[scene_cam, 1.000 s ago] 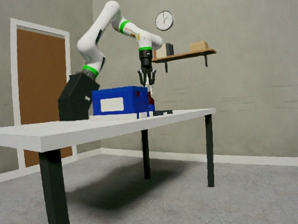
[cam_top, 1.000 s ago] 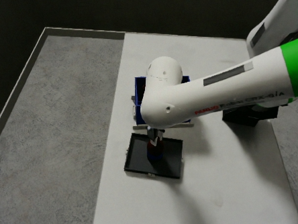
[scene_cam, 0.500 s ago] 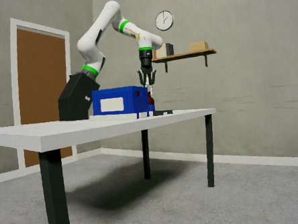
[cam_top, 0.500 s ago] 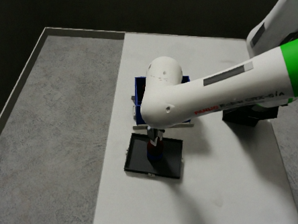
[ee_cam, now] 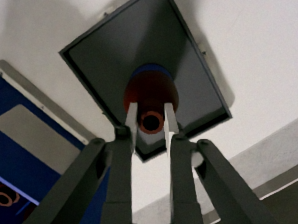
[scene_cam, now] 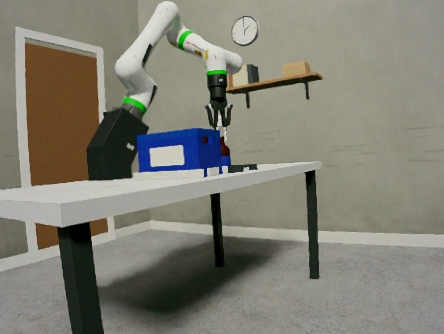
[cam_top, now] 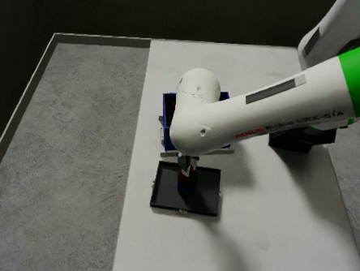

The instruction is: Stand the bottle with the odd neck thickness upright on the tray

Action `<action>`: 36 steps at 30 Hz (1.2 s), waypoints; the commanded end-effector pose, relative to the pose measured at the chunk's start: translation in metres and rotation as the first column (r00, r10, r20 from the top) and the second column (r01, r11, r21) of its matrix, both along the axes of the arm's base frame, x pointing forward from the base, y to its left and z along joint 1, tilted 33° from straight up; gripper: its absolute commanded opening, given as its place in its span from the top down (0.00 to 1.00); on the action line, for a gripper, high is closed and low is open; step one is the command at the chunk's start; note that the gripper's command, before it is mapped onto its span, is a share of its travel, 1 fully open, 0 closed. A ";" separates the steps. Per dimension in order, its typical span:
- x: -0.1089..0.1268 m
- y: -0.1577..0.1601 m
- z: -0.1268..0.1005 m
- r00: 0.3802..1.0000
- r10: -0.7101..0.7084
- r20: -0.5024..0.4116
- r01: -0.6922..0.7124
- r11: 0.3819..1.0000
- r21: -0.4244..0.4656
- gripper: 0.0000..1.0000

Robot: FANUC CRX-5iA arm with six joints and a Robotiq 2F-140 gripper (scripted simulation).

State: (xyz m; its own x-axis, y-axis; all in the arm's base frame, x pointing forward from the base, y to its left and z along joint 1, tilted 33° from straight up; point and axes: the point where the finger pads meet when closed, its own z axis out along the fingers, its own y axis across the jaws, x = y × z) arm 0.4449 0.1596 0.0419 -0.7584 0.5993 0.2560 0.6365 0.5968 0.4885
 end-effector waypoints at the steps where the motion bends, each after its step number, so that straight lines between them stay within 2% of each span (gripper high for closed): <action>1: 0.001 0.000 0.001 1.000 0.000 0.001 0.000 1.000 0.000 0.90; 9: 0.001 0.000 0.001 1.000 0.000 0.001 0.000 1.000 0.000 0.90; 10: 0.001 0.000 0.001 1.000 0.000 0.001 0.000 1.000 0.000 0.00; 36: 0.001 0.000 0.001 1.000 0.000 0.001 0.000 1.000 0.000 0.00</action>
